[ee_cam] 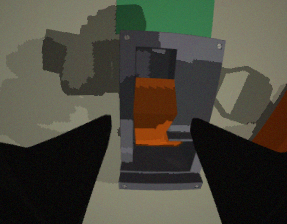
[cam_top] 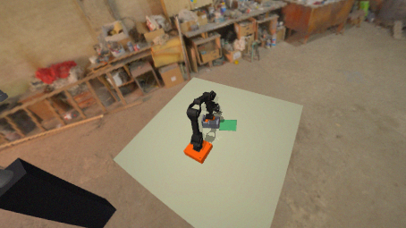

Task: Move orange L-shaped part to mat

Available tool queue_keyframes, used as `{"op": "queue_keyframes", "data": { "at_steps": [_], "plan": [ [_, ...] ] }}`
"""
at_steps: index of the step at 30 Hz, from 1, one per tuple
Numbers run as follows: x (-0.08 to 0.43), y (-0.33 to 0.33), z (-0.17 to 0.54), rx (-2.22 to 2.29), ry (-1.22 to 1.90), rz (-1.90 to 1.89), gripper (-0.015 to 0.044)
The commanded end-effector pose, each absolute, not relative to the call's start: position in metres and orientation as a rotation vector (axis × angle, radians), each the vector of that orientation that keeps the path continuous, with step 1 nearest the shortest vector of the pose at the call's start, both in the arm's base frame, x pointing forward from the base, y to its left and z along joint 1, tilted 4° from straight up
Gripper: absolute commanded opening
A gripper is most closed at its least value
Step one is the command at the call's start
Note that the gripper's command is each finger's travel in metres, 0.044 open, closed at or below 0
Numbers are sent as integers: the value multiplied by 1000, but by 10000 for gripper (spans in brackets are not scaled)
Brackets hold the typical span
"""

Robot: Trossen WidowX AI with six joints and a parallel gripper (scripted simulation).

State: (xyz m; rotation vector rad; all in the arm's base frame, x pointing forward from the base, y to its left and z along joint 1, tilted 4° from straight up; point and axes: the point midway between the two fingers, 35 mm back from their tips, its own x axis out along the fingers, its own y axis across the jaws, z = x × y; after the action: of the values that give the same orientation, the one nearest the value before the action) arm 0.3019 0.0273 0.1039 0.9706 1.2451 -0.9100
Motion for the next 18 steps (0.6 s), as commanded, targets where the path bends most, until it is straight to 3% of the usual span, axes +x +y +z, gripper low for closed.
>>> {"op": "queue_keyframes", "data": {
  "at_steps": [1,18],
  "plan": [
    [301,28,97,976,1250,-913,280],
    [302,27,72,976,1250,-913,280]
  ]
}}
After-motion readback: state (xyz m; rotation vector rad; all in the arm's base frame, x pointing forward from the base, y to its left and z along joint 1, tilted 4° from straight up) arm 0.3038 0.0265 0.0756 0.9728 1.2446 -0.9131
